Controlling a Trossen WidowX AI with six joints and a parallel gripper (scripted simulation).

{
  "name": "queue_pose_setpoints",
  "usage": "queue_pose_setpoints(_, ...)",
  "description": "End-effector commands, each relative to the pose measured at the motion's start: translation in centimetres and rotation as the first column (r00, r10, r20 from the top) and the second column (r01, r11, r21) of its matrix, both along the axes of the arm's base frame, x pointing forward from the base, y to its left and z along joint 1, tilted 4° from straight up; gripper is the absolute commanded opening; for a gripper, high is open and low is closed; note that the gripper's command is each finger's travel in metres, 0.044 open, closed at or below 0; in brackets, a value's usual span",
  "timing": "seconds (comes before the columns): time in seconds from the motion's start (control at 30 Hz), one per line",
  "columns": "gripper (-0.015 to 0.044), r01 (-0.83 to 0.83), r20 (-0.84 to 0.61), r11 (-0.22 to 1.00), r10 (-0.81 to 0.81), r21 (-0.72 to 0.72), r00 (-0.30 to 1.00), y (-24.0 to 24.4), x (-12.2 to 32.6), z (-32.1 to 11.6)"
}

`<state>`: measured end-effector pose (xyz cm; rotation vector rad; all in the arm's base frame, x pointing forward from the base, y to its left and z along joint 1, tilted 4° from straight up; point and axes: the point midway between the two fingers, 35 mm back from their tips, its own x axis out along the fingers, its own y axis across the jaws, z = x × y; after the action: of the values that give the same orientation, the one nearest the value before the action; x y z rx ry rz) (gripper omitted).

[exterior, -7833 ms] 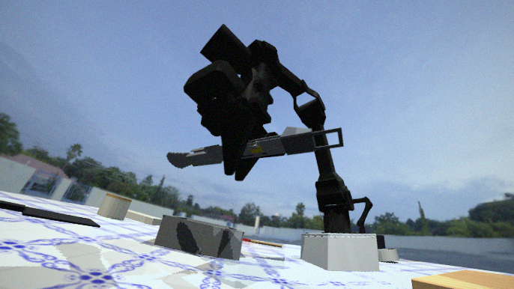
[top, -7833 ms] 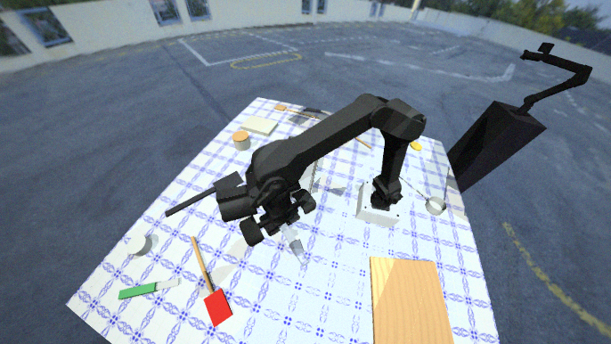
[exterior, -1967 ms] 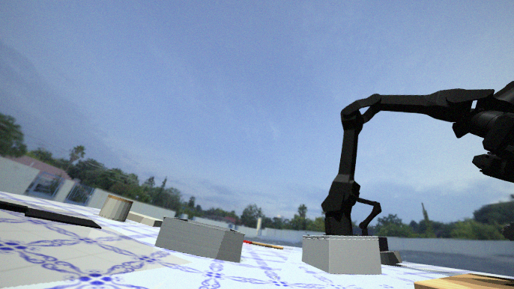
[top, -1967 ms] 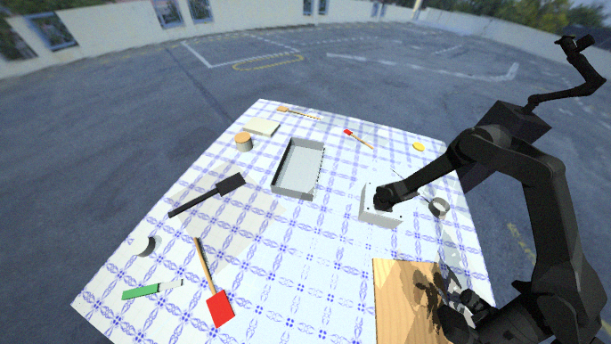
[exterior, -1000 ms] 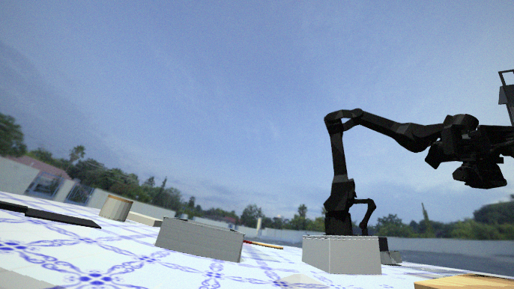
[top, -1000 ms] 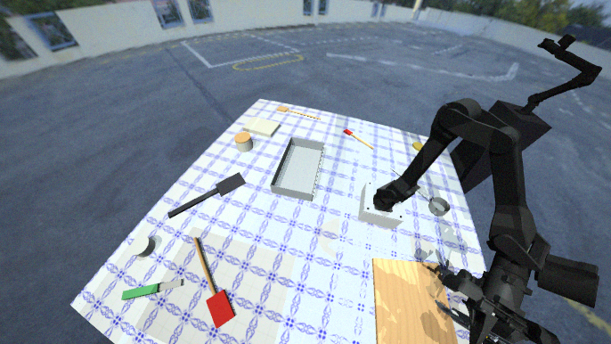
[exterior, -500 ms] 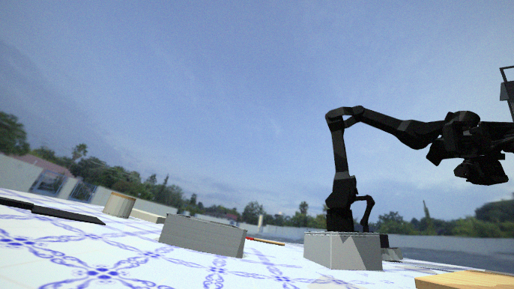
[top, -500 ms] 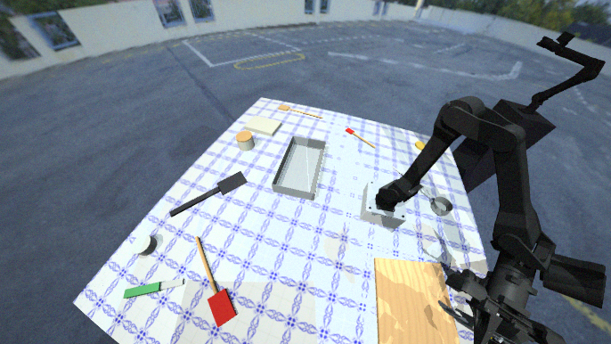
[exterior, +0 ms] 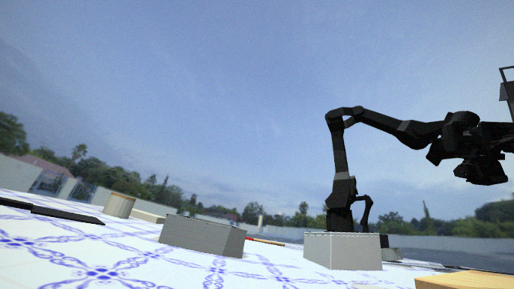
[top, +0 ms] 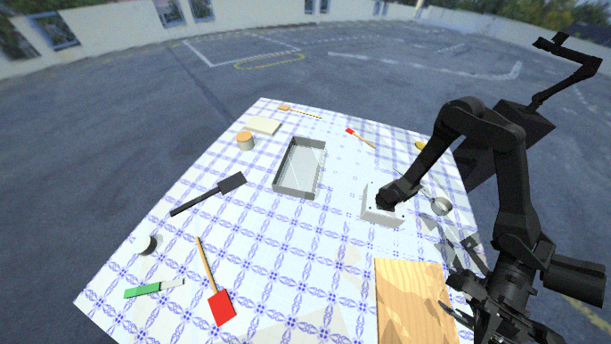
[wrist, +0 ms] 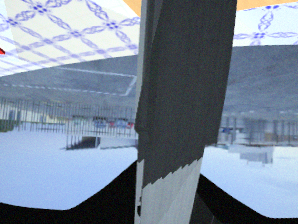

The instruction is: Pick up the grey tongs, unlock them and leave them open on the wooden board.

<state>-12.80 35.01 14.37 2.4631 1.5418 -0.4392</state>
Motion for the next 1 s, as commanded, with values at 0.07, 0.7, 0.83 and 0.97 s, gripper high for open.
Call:
queue_pose_setpoints(0.07,-0.0150,0.001,0.004,1.000,-0.001,0.002,1.000,0.1,0.0,0.1)
queue_pose_setpoints(0.7,-0.0150,-0.059,-0.077,0.950,0.037,-0.307,0.996,3.3,-0.1,-2.9)
queue_pose_setpoints(0.83,-0.0150,-0.072,-0.103,0.922,0.035,-0.381,0.994,3.7,0.0,-3.6)
queue_pose_setpoints(0.97,-0.0150,-0.084,-0.132,0.888,0.027,-0.452,0.991,4.0,0.1,-4.3)
